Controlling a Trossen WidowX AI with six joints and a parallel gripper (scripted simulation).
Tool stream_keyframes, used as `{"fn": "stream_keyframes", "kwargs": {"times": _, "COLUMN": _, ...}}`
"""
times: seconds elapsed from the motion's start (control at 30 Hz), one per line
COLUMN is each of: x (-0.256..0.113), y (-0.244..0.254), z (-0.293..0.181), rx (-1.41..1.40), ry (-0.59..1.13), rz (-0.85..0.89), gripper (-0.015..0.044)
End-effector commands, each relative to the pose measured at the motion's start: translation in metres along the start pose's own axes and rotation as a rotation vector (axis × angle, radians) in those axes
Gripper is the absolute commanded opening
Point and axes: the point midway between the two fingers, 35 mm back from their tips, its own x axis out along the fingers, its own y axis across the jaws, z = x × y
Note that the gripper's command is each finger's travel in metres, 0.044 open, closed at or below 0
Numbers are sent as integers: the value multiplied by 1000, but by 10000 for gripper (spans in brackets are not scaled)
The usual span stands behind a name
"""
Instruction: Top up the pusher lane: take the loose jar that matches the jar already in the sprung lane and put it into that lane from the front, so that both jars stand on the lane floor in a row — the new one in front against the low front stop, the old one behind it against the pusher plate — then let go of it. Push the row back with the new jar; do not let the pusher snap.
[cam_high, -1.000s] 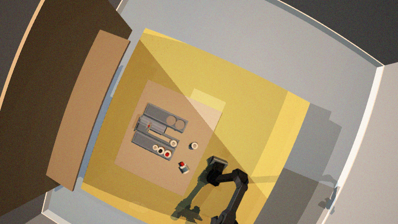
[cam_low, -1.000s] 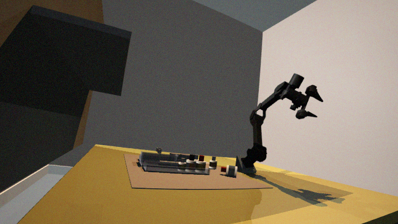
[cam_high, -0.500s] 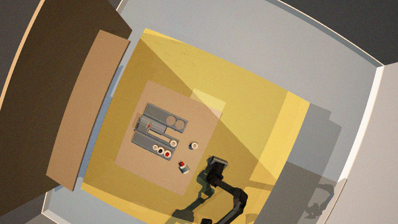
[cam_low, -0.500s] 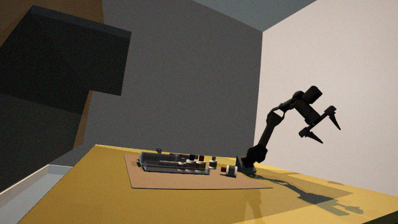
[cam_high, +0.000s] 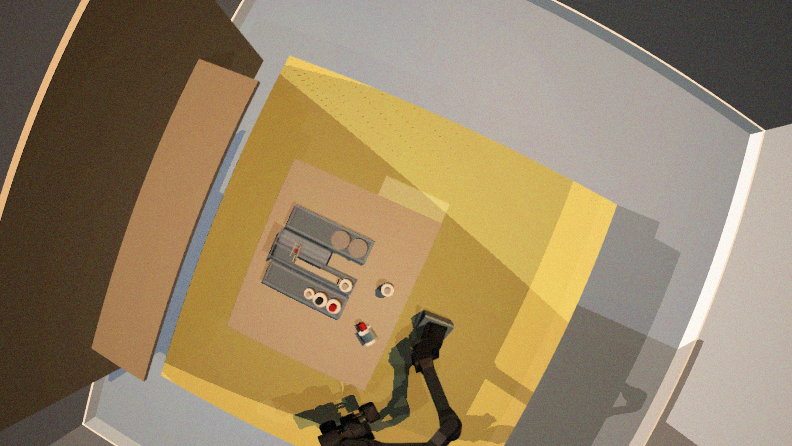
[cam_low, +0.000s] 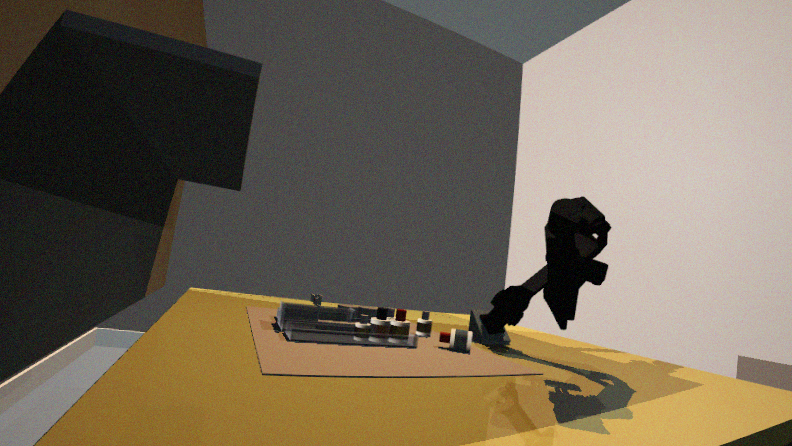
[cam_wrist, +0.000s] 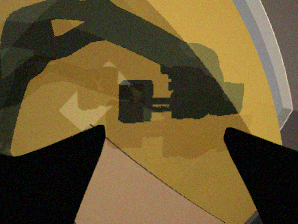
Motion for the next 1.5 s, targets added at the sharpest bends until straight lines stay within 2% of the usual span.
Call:
{"fn": "stream_keyframes", "kwargs": {"times": 0.0, "x": -1, "y": -1, "z": -63, "rx": 249, "ry": 143, "rz": 3, "gripper": 440}}
{"fn": "stream_keyframes", "kwargs": {"times": 0.23, "x": -19, "y": 16, "z": -153, "rx": 633, "ry": 323, "rz": -11, "gripper": 440}}
{"fn": "stream_keyframes", "kwargs": {"times": 0.37, "x": -40, "y": 47, "z": -215, "rx": 953, "ry": 429, "rz": -13, "gripper": 440}}
{"fn": "stream_keyframes", "kwargs": {"times": 0.63, "x": -92, "y": 148, "z": -300, "rx": 1650, "ry": 540, "rz": -30, "gripper": 440}}
{"fn": "stream_keyframes", "kwargs": {"times": 0.87, "x": -124, "y": 258, "z": -313, "rx": 2322, "ry": 454, "rz": -22, "gripper": 440}}
{"fn": "stream_keyframes", "kwargs": {"times": 1.13, "x": -126, "y": 267, "z": -319, "rx": 2383, "ry": 434, "rz": -18, "gripper": 440}}
{"fn": "stream_keyframes", "kwargs": {"times": 1.3, "x": -95, "y": 276, "z": -325, "rx": 2382, "ry": 433, "rz": -18, "gripper": 440}}
{"fn": "stream_keyframes", "kwargs": {"times": 1.47, "x": -92, "y": 277, "z": -325, "rx": 2382, "ry": 433, "rz": -18, "gripper": 440}}
